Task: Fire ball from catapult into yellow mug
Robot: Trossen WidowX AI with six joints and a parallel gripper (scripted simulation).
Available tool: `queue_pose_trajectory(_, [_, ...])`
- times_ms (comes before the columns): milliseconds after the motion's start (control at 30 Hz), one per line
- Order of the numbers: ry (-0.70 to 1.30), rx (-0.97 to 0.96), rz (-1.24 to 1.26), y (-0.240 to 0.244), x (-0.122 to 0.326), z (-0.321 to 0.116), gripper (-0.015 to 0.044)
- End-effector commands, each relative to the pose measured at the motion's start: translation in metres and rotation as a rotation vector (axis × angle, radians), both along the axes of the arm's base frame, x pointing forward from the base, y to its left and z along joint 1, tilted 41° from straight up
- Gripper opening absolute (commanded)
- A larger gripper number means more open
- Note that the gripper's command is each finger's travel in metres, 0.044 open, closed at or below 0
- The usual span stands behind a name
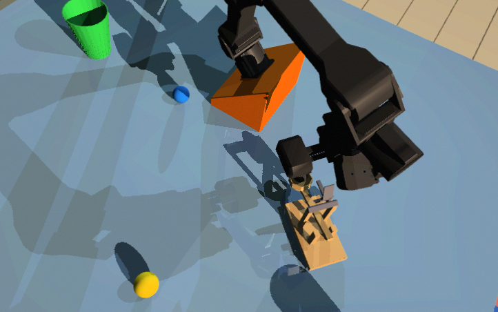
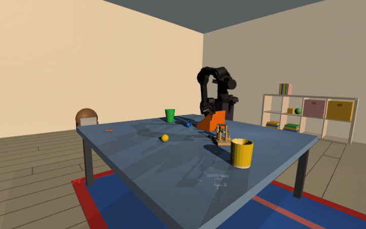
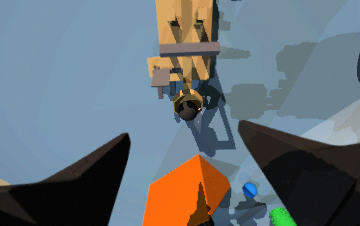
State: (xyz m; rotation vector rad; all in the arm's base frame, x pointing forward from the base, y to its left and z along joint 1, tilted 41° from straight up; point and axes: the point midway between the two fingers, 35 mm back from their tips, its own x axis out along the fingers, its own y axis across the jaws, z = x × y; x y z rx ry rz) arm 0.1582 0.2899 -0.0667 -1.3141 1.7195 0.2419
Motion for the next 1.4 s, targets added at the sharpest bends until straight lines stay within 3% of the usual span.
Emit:
queue_pose_trajectory(0, [-0.014,0.097,0.045,0.02,0.013,-0.019,0.044])
queue_pose_trajectory(433, [-0.127,0.479,0.242,0.114,0.069,-0.056,0.044])
queue_pose_trajectory(900, [-0.349,0.814,0.476,0.211,0.134,-0.049,0.044])
queue_pose_trajectory(1367, [-0.366,0.824,0.479,0.207,0.136,-0.043,0.044])
